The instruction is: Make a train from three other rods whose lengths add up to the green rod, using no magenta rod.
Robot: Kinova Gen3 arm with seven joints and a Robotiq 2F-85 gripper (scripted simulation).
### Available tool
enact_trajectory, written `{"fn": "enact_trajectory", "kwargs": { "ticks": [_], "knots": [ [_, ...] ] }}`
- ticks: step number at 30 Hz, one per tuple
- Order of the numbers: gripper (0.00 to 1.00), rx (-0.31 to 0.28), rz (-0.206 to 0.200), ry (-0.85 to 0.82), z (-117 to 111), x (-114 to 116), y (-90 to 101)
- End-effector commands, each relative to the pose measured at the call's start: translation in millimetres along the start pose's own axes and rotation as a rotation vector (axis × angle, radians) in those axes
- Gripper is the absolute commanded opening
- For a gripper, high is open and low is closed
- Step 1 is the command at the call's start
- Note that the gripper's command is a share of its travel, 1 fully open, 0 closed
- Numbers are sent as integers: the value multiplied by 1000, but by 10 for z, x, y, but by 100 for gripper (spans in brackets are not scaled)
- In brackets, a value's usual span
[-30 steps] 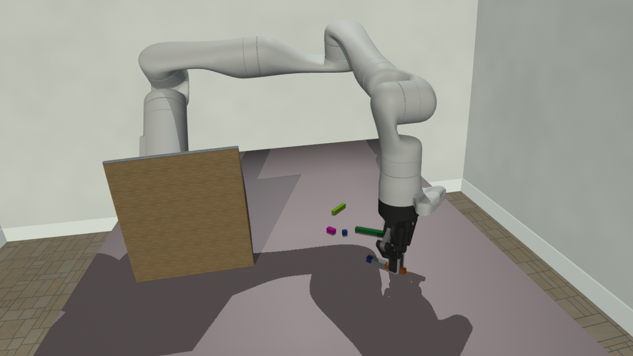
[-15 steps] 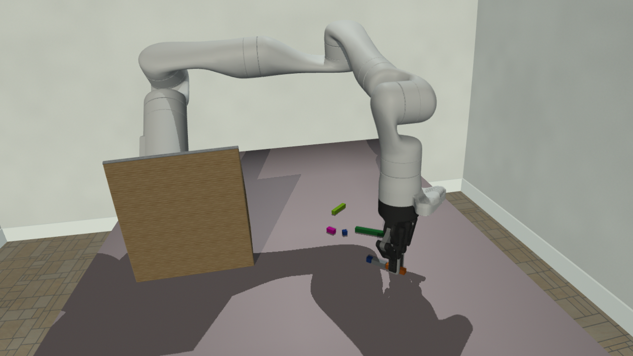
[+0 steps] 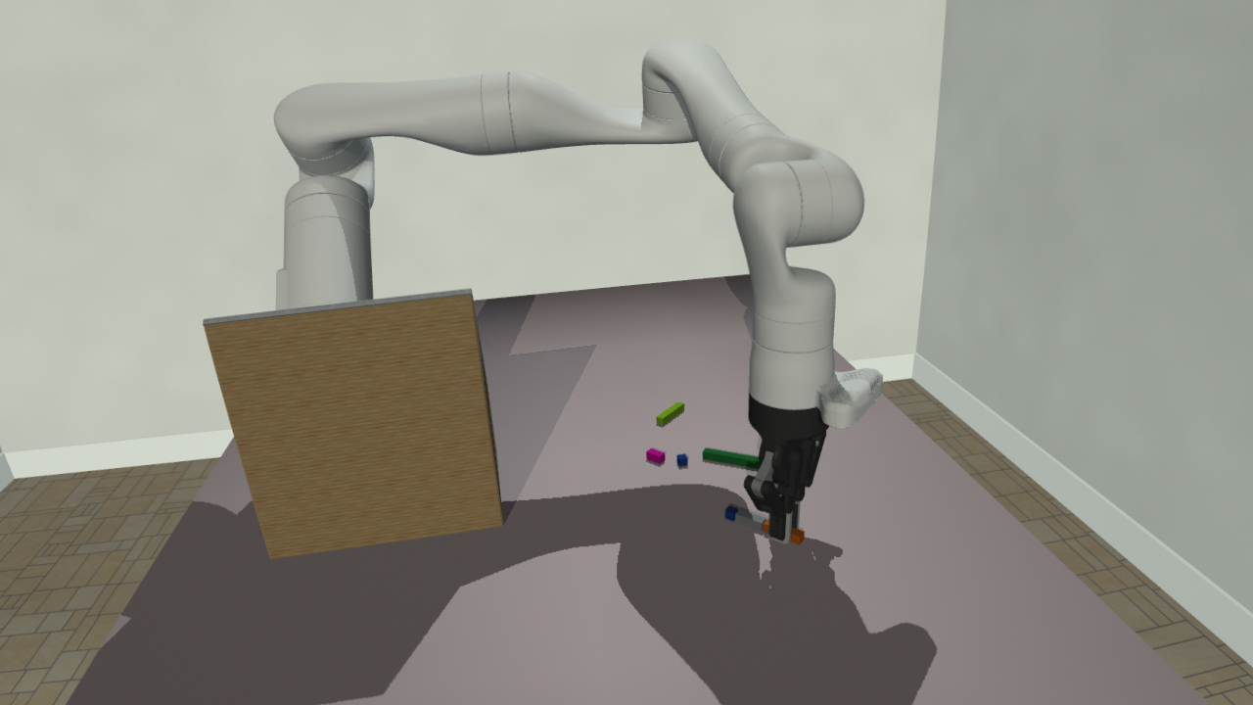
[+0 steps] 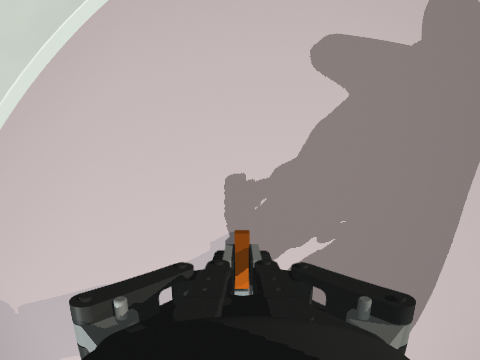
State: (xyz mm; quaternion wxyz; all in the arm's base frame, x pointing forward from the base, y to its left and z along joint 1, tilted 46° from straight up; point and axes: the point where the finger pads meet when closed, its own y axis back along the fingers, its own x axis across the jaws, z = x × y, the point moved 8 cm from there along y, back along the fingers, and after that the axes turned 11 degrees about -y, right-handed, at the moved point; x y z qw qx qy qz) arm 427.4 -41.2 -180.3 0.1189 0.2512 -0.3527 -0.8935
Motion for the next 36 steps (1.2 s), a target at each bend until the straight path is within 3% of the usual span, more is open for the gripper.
{"fn": "enact_trajectory", "kwargs": {
  "ticks": [1, 7, 11, 18, 31, 36],
  "knots": [
    [5, 2, -1, 0, -5, -3, 10],
    [12, 2, -1, 0, -5, -3, 10],
    [12, 2, -1, 0, -5, -3, 10],
    [24, 2, -1, 0, -5, -3, 10],
    [24, 2, -1, 0, -5, -3, 18],
    [24, 2, -1, 0, -4, -3, 121]
  ]
}}
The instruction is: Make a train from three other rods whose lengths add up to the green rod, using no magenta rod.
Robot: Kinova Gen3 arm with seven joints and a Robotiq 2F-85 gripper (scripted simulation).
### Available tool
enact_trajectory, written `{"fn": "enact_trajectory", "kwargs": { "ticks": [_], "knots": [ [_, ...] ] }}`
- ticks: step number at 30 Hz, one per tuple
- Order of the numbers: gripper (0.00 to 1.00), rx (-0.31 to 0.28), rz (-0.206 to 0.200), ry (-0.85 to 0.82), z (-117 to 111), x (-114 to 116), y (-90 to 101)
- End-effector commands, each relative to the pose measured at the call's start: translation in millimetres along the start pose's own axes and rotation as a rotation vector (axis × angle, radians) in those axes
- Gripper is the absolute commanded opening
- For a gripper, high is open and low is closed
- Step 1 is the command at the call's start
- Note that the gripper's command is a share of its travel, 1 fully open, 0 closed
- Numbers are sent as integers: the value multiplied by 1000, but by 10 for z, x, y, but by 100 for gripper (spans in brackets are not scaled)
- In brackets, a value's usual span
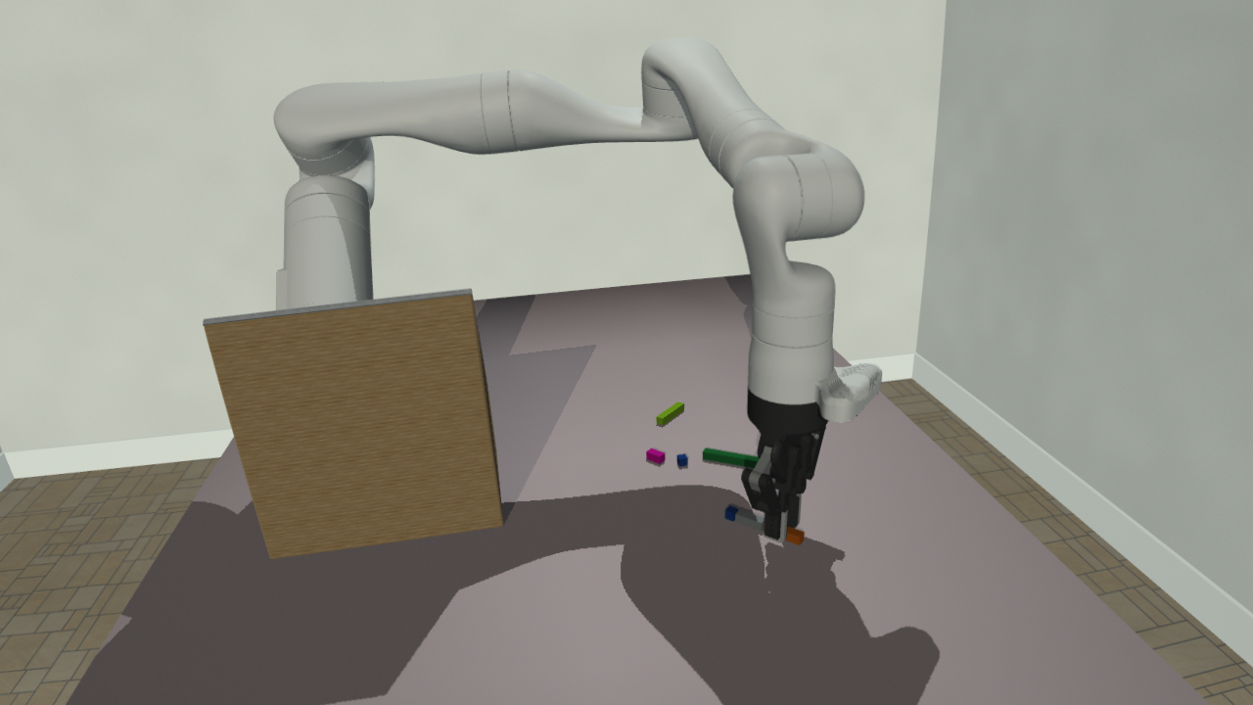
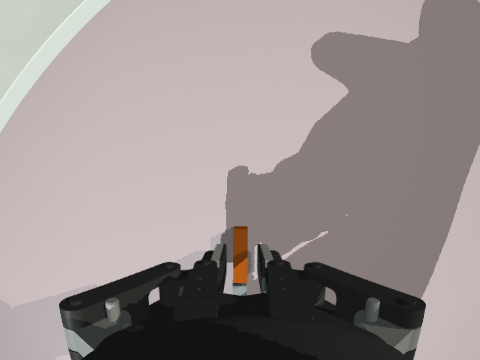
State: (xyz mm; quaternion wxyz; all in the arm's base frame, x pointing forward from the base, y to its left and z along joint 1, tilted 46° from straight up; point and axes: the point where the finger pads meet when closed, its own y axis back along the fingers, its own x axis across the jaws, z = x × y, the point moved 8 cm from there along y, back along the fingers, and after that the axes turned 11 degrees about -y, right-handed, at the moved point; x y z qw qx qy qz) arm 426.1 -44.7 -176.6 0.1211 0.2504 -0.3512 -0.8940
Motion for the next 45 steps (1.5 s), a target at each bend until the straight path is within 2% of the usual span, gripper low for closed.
{"fn": "enact_trajectory", "kwargs": {
  "ticks": [1, 6, 8, 17, 26, 27, 45],
  "knots": [
    [24, 6, -5, 0, -14, -13, 108],
    [24, 6, -5, 0, -12, -12, 355],
    [24, 6, -5, 0, -12, -12, 355],
    [24, 6, -5, 0, -10, -10, 782],
    [24, 6, -5, 0, -9, -10, 860],
    [100, 6, -5, 0, -9, -10, 860],
    [100, 6, -5, 0, -9, -10, 860]
  ]
}}
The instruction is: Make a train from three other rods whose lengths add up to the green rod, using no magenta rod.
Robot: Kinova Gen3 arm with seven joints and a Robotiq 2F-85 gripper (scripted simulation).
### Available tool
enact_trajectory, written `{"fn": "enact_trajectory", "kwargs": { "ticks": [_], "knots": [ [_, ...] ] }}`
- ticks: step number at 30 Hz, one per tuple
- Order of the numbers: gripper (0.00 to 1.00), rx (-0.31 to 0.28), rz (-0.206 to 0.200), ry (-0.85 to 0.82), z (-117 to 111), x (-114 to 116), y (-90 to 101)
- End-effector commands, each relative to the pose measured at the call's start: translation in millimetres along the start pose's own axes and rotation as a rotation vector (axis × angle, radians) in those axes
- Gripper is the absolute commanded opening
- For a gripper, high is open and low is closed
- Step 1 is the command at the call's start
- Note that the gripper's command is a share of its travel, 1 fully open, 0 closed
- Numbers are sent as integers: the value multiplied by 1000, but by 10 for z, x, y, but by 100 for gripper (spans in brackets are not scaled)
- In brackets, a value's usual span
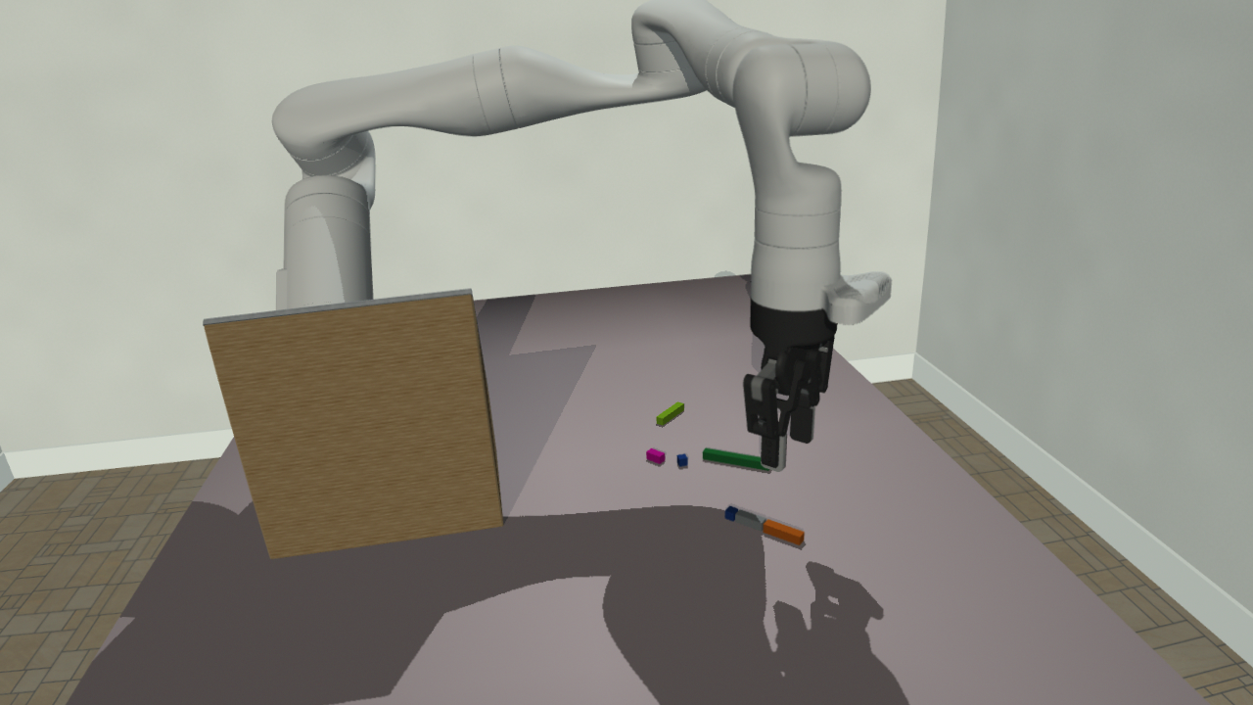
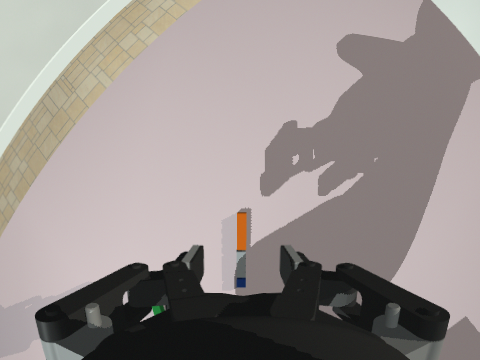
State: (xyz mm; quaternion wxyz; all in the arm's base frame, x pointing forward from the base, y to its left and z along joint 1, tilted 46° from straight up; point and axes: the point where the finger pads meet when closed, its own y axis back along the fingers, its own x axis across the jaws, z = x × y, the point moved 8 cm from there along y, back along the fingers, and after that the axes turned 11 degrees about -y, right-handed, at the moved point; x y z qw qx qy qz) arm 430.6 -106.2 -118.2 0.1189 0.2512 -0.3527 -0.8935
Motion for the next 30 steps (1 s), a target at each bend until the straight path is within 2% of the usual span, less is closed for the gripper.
{"fn": "enact_trajectory", "kwargs": {
  "ticks": [1, 6, 12, 14, 24, 30],
  "knots": [
    [100, 2, -1, 0, -3, -2, 11],
    [100, 2, -1, 0, -3, -2, 42],
    [100, 2, -1, 0, -3, -2, 247],
    [100, 2, -1, 0, -3, -2, 247],
    [100, 2, -1, 0, -2, -1, 761],
    [100, 2, -1, 0, -2, -1, 886]
  ]
}}
